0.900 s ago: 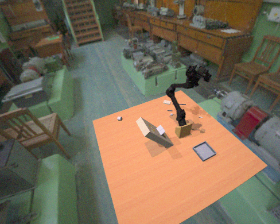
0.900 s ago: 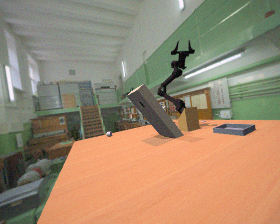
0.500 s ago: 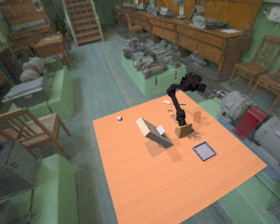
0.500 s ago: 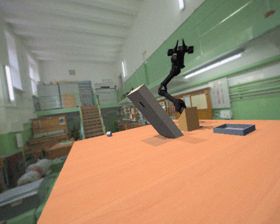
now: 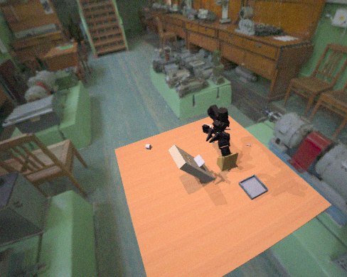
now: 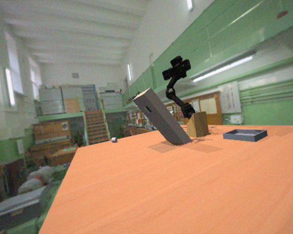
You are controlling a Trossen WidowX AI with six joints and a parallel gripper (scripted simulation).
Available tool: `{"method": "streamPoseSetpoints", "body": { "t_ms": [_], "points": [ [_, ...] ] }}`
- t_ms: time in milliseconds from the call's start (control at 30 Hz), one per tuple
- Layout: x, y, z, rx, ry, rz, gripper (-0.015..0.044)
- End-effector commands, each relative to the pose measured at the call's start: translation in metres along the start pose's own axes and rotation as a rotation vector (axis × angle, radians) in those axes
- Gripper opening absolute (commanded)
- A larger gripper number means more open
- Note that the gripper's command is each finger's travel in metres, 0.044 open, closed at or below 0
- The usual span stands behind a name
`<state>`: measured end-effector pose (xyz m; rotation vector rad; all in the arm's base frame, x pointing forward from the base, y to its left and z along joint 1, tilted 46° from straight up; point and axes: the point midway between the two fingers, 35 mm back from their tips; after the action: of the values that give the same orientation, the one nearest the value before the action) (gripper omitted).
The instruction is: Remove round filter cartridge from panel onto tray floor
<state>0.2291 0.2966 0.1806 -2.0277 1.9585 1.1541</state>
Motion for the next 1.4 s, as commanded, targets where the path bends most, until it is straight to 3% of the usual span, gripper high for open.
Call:
{"method": "streamPoseSetpoints", "body": {
  "t_ms": [0,267,1367],
  "points": [
    [0.048,-0.021,-0.020,0.095,-0.047,0.177,0.0090],
    [0.140,-0.036,-0.068,0.324,-0.146,0.496,0.0090],
    [0.162,-0.071,-0.079,0.326,-0.152,0.504,0.0090]
  ]
}}
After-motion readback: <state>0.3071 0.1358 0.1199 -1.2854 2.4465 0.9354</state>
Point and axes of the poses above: the point midway between the two fingers, 35 mm back from their tips, its own y axis back along the fingers, its own z axis across the jaws, x = y × z, and after that the axes turned 12 degrees about y, right-handed
